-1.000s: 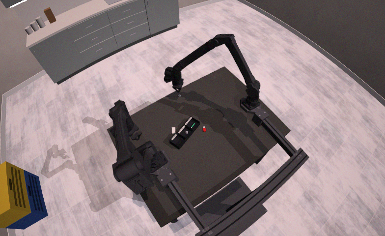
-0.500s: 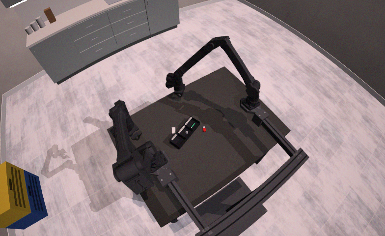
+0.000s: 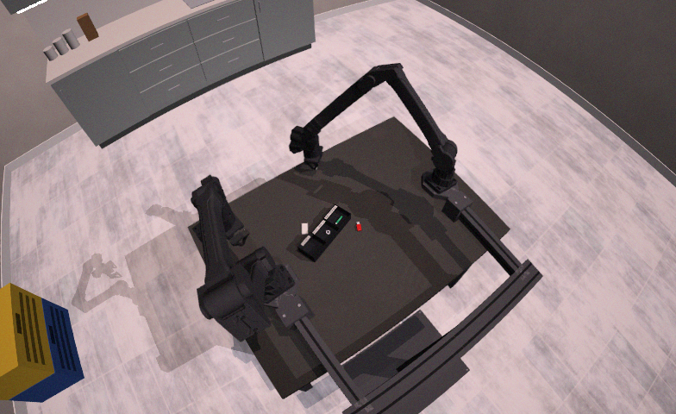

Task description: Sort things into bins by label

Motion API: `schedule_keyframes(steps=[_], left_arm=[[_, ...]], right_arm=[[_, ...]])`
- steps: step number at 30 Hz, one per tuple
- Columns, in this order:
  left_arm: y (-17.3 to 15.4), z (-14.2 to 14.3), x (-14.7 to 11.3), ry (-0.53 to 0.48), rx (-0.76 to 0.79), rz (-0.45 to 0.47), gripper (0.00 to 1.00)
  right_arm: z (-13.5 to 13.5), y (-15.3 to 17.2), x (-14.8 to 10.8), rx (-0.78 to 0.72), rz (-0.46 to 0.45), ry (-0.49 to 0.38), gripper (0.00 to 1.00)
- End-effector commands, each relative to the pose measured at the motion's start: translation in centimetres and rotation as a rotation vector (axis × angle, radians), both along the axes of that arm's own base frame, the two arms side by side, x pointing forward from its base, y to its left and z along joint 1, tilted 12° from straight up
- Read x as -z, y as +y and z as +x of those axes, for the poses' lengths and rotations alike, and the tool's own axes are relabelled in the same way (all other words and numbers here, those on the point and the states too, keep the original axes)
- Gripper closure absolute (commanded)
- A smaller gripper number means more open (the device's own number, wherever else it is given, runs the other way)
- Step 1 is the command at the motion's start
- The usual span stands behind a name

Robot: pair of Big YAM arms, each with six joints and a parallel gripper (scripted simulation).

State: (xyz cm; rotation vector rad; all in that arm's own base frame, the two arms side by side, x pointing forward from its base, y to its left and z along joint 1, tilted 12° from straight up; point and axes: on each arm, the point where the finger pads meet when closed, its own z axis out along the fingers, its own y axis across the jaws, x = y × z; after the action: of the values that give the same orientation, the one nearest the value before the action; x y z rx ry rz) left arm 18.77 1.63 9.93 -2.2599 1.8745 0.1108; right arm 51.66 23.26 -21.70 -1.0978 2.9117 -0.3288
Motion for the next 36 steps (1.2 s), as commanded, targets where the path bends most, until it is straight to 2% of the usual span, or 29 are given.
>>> schedule_keyframes(steps=[1,6,18,30,31,36], left_arm=[[0.1,0.3,-0.1,-0.017,0.006,-0.003,0.00],[0.1,0.3,-0.1,-0.017,0.006,-0.003,0.00],[0.1,0.3,-0.1,-0.017,0.006,-0.003,0.00],[0.1,0.3,-0.1,-0.017,0.006,-0.003,0.00],[0.1,0.3,-0.1,-0.017,0.006,-0.003,0.00],[0.1,0.3,-0.1,-0.017,0.006,-0.003,0.00]], right_arm=[[-0.7,-0.8,1.7,-0.003,-0.010,0.016,0.70],[-1.0,-0.9,1.8,-0.003,-0.011,0.019,0.70],[1.1,-0.3,0.9,0.002,0.002,-0.007,0.70],[0.7,-0.5,1.1,0.001,-0.002,0.001,0.70],[0.6,-0.5,1.2,0.002,-0.002,0.001,0.89],[0.5,-0.6,1.2,0.002,-0.002,0.002,0.89]])
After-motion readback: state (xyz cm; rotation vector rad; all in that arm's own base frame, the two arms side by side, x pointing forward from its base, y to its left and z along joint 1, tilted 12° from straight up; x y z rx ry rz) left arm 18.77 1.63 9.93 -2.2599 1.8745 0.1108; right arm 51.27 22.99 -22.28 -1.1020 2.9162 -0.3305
